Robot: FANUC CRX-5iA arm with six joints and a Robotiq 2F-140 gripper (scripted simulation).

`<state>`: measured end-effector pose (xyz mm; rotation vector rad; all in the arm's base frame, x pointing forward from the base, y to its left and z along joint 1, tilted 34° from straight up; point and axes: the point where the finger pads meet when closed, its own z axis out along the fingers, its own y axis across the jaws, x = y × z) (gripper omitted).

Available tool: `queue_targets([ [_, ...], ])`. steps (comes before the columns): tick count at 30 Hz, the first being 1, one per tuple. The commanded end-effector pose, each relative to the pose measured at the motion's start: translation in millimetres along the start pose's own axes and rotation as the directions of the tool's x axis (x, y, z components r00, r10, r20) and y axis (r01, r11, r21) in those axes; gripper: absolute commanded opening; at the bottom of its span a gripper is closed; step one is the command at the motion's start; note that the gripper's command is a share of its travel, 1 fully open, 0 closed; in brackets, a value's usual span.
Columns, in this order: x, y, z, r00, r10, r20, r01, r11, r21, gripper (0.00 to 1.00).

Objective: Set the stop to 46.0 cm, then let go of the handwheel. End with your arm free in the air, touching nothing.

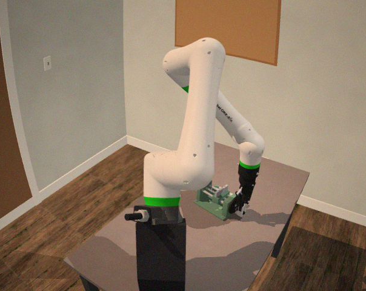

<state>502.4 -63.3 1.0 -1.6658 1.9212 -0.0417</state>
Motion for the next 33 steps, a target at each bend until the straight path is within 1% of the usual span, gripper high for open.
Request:
queue_targets([
  [1, 0, -1, 0, 1.000, 0.000, 0.000, 0.000, 1.000, 0.001, 0.04],
  [21, 0, -7, -4, 1.000, 0.000, 0.000, 0.000, 1.000, 0.001, 0.04],
  [33, 0, -15, -11, 1.000, 0.000, 0.000, 0.000, 1.000, 0.001, 0.04],
])
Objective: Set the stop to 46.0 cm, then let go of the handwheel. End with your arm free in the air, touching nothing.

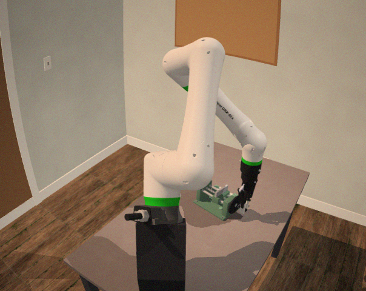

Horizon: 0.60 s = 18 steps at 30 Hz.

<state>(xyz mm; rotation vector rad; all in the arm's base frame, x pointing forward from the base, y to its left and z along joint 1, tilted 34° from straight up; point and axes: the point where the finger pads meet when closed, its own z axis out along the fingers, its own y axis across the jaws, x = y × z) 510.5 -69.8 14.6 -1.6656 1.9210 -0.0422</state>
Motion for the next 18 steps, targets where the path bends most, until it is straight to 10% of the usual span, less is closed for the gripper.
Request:
queue_targets([
  [1, 0, -2, -2, 1.000, 0.000, 0.000, 0.000, 1.000, 0.000, 0.04],
  [18, 0, -9, -21, 1.000, 0.000, 0.000, 0.000, 1.000, 0.000, 0.04],
])
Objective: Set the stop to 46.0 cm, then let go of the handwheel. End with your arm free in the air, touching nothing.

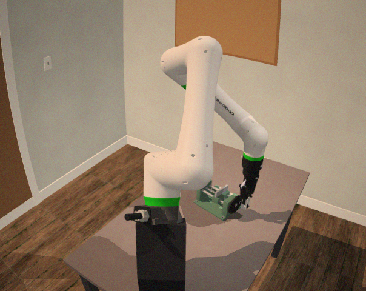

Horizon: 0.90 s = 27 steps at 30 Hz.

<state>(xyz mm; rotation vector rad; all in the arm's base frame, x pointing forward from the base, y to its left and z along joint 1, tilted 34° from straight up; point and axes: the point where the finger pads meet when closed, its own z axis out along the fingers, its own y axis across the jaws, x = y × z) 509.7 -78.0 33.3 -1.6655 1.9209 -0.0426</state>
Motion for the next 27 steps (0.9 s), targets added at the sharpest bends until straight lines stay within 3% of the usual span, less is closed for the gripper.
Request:
queue_targets([
  [1, 0, 0, -3, 1.000, 0.000, 0.000, 0.000, 1.000, 0.000, 0.04],
  [27, 0, 11, -30, 1.000, 0.000, 0.000, 0.000, 1.000, 0.000, 0.04],
])
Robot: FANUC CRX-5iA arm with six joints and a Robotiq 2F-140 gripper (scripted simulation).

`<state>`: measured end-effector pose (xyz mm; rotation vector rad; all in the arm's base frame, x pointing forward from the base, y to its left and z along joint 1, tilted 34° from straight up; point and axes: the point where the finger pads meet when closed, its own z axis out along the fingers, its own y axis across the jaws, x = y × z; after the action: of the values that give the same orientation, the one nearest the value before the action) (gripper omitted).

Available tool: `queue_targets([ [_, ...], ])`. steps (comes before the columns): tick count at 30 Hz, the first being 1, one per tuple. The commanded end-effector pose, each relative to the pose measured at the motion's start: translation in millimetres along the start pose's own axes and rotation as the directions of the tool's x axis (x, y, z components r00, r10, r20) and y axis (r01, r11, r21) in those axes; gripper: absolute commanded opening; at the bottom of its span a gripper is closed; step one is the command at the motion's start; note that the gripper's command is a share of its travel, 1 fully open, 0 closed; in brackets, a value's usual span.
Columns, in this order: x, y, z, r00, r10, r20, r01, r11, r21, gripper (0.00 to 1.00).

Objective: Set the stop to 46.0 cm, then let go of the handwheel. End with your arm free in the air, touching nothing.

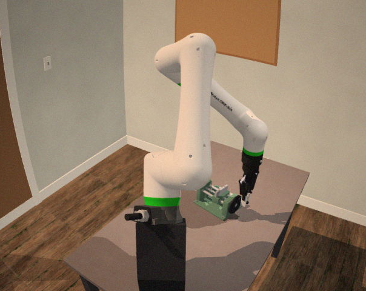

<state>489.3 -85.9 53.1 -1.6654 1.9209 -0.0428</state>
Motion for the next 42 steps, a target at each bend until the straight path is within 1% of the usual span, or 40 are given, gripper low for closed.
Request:
queue_targets([
  [1, 0, 3, -3, 1.000, 0.000, 0.000, 0.000, 1.000, 0.000, 0.04],
  [16, 0, 24, -12, 1.000, 0.000, 0.000, 0.000, 1.000, 0.000, 0.04],
  [26, 0, 45, -6, 1.000, 0.000, 0.000, 0.000, 1.000, 0.000, 0.04],
  [28, 0, 45, -6, 1.000, 0.000, 0.000, 0.000, 1.000, 0.000, 0.04],
  [35, 0, 59, 10, 1.000, 0.000, 0.000, 0.000, 1.000, 0.000, 0.04],
  [42, 0, 61, 26, 1.000, 0.000, 0.000, 0.000, 1.000, 0.000, 0.04],
])
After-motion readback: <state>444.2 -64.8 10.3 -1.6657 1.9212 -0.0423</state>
